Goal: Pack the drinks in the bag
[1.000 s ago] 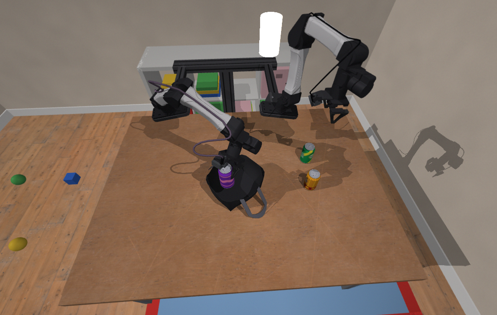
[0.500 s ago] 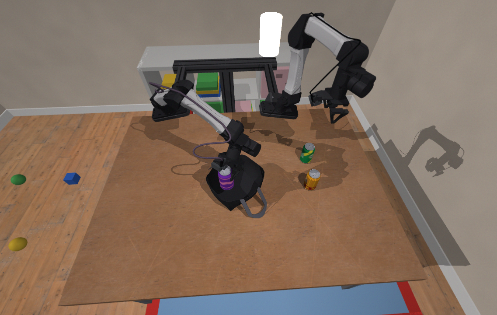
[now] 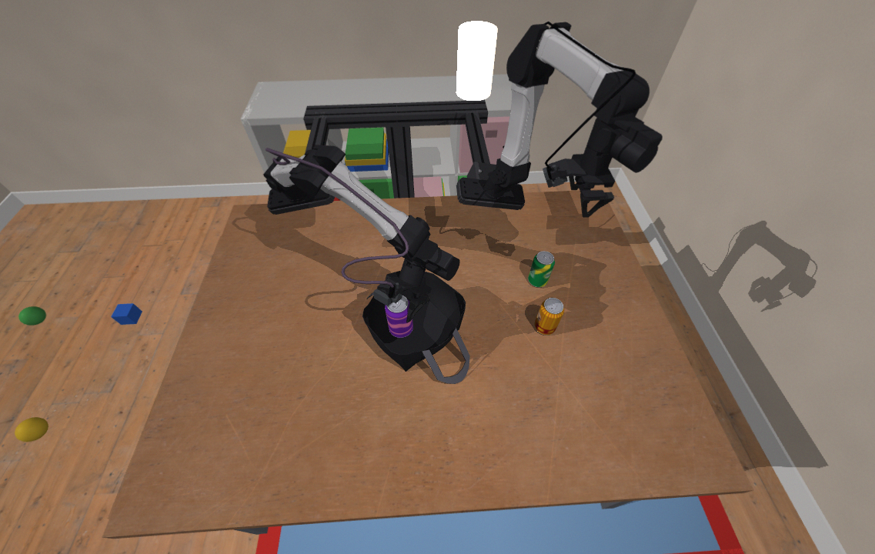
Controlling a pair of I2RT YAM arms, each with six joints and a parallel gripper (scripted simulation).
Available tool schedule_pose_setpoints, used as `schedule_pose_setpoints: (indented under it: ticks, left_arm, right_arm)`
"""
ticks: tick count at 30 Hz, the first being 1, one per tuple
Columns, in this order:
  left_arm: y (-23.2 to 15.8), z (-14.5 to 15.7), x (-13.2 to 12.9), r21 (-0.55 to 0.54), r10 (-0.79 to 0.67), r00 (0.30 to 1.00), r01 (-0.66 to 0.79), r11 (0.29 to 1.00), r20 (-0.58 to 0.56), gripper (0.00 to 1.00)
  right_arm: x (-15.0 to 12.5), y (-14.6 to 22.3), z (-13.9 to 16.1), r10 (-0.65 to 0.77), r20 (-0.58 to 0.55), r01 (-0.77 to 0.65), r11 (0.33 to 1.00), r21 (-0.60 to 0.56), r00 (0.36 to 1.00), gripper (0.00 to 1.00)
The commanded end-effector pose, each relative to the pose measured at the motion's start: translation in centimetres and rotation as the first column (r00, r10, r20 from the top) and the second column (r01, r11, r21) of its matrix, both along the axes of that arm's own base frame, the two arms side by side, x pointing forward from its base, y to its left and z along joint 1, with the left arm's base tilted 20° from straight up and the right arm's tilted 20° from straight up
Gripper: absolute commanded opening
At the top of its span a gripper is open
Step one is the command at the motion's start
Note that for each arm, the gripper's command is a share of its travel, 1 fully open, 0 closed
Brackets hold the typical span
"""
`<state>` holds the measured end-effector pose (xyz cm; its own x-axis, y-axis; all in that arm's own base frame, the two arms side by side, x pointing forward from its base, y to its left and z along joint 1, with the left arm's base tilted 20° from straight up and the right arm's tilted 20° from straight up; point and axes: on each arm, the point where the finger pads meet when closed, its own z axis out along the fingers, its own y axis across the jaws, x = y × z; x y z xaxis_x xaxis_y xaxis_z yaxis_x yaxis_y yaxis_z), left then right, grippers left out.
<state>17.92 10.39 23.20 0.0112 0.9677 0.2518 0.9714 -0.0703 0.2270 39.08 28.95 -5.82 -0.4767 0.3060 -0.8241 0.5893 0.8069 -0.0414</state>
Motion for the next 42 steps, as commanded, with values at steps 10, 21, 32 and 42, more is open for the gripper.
schedule_pose_setpoints:
  ticks: [10, 21, 32, 42]
  left_arm:
    - [0.0, 0.9, 0.4, 0.013, 0.005, 0.998, -0.006, 1.000, 0.060, 1.00]
    - [0.0, 0.9, 0.4, 0.013, 0.005, 0.998, -0.006, 1.000, 0.060, 1.00]
    - [0.0, 0.9, 0.4, 0.013, 0.005, 0.998, -0.006, 1.000, 0.060, 1.00]
    - [0.0, 0.9, 0.4, 0.013, 0.005, 0.998, -0.006, 1.000, 0.060, 1.00]
  right_arm:
    - [1.4, -0.3, -0.2, 0.007, 0.064, -0.007, 1.000, -0.010, 0.998, 0.70]
    - [1.8, 0.2, -0.6, 0.013, 0.077, -0.014, 1.000, 0.011, 0.997, 0.70]
    - [1.8, -1.9, -4.1, -0.004, 0.038, 0.006, 0.999, -0.034, 0.999, 0.70]
    - [1.8, -1.1, -4.9, 0.014, 0.044, -0.014, 1.000, -0.021, 0.999, 0.70]
